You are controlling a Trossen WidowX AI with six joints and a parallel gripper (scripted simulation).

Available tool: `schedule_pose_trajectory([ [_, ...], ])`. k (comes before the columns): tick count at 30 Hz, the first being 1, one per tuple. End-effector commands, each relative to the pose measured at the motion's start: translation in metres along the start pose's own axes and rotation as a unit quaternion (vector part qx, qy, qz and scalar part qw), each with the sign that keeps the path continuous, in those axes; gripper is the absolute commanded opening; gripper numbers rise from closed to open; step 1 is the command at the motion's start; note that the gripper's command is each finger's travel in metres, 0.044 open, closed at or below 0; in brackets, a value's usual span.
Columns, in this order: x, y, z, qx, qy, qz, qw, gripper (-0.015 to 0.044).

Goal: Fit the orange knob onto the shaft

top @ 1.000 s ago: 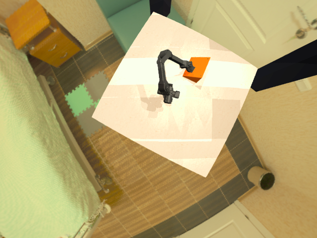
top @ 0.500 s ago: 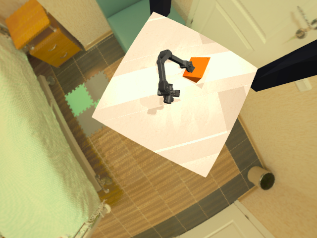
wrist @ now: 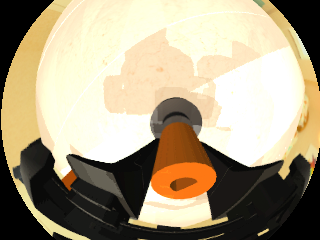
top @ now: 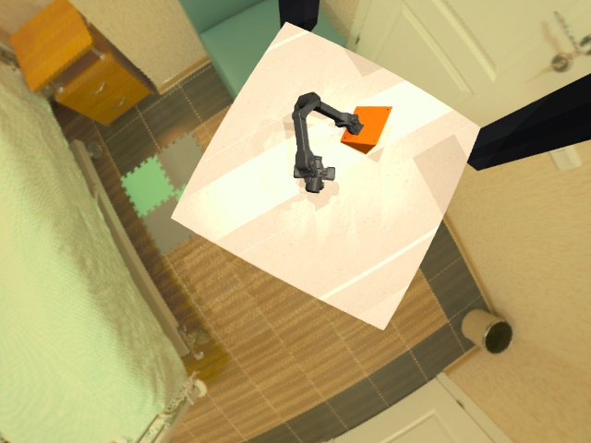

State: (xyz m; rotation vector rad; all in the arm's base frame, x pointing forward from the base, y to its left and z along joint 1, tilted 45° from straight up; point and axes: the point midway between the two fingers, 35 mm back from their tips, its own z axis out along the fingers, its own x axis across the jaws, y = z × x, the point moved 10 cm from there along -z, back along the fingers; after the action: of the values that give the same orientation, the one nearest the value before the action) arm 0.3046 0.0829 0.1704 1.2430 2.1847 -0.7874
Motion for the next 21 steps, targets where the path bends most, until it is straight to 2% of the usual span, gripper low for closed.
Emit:
schedule_pose_trajectory([
  [1, -0.0008, 0.0002, -0.003, -0.001, -0.001, -0.003, 1.0, 0.0],
  [7, -0.0007, 0.0001, -0.0019, -0.001, -0.001, -0.099, 0.995, 0.0],
  [21, -0.0002, 0.0006, 0.0016, -0.001, -0.001, -0.103, 0.995, 0.0],
])
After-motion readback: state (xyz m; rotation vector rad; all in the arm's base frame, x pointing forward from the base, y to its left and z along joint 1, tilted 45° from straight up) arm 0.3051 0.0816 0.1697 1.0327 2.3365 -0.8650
